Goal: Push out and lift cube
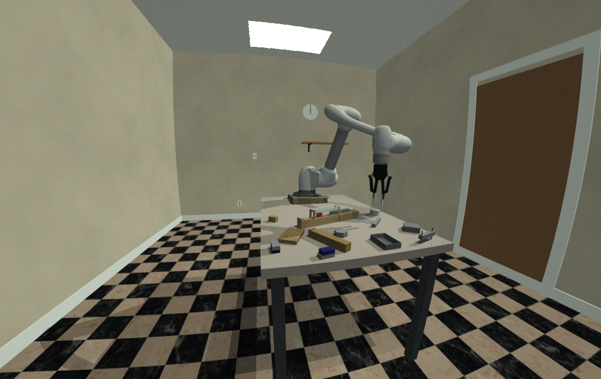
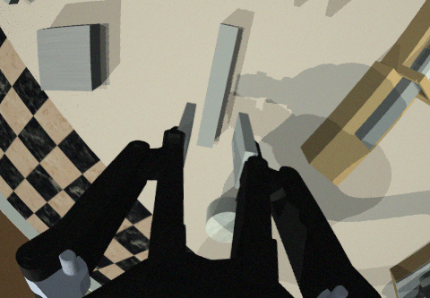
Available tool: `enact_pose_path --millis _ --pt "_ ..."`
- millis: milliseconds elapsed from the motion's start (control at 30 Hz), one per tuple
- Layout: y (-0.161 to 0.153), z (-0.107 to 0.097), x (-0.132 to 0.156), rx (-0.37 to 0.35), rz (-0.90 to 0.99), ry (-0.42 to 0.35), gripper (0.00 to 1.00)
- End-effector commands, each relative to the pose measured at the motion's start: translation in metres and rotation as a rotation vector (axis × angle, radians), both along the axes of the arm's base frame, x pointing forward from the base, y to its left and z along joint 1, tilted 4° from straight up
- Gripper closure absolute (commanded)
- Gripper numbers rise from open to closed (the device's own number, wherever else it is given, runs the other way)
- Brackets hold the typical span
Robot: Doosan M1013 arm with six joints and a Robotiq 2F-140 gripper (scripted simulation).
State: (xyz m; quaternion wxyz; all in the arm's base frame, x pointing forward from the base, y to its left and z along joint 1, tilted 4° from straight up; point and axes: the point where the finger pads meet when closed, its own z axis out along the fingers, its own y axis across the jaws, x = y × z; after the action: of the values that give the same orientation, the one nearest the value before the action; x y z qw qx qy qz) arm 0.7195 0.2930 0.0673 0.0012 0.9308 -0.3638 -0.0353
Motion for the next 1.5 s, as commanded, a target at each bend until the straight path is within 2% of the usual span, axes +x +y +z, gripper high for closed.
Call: enact_pose_path --millis 0,667,767,867,933,1200,1300,1467 --pt "0.000 0.000 0.000 0.000 0.000 0.000 0.77" --pt "0.000 -0.002 0.000 0.000 0.000 0.000 0.77" --pt "0.000 -0.011 -0.001 0.000 0.000 0.000 0.77" --pt "0.001 -0.028 -0.002 0.000 0.000 0.000 0.77" --pt "0.001 -0.028 -0.002 0.000 0.000 0.000 0.77" --pt "0.002 -0.079 -0.005 0.000 0.000 0.000 0.77" --pt "0.002 -0.087 -0.006 0.000 0.000 0.000 0.77" --pt "0.002 -0.089 -0.006 0.000 0.000 0.000 0.77"
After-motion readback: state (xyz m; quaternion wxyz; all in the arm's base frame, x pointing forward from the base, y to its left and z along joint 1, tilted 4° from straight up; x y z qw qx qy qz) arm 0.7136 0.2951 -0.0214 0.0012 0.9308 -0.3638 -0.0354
